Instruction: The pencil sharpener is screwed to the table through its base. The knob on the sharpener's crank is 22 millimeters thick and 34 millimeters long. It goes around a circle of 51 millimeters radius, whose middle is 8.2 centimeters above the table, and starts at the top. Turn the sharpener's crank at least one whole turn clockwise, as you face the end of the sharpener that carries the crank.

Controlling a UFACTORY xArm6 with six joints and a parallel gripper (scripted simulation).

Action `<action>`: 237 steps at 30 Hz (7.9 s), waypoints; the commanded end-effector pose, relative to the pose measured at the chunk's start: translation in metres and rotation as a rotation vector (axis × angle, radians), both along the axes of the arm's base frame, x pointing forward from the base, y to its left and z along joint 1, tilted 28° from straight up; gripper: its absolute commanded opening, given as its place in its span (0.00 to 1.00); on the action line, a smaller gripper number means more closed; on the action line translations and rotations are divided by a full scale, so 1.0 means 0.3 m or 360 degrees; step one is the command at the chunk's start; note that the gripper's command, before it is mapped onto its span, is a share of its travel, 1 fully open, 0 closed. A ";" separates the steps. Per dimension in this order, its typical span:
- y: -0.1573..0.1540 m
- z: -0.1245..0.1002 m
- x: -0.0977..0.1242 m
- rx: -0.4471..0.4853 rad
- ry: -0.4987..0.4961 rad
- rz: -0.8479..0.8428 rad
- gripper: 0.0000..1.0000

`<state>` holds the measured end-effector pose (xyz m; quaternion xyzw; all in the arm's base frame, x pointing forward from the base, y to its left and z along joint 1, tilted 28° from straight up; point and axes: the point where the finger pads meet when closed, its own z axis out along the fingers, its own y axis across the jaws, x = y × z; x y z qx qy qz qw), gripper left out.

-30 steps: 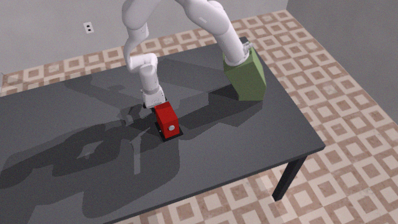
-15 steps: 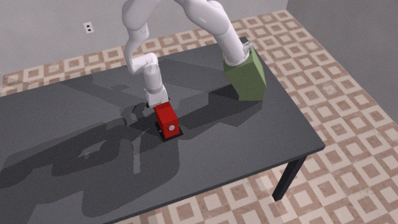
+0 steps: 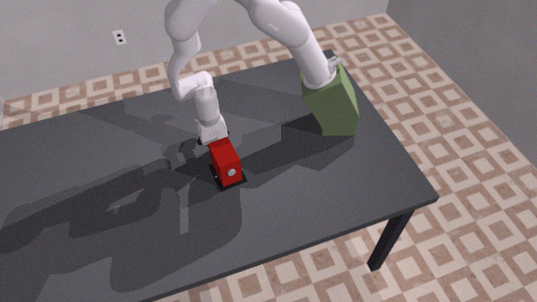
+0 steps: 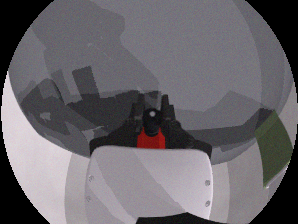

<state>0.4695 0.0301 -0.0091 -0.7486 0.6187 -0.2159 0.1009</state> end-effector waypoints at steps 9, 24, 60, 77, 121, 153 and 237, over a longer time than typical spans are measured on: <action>0.000 0.002 -0.001 0.0001 -0.0003 0.0001 0.00; -0.009 -0.012 -0.046 0.0001 -0.0003 0.0001 0.00; -0.017 0.076 -0.224 0.0001 -0.0003 0.0001 0.00; -0.017 0.079 -0.225 0.0001 -0.0003 0.0001 0.00; 0.021 0.256 -0.212 0.0001 -0.0003 0.0001 0.00; 0.039 0.302 -0.157 0.0001 -0.0003 0.0001 0.00; 0.061 0.471 -0.242 0.0001 -0.0003 0.0001 0.54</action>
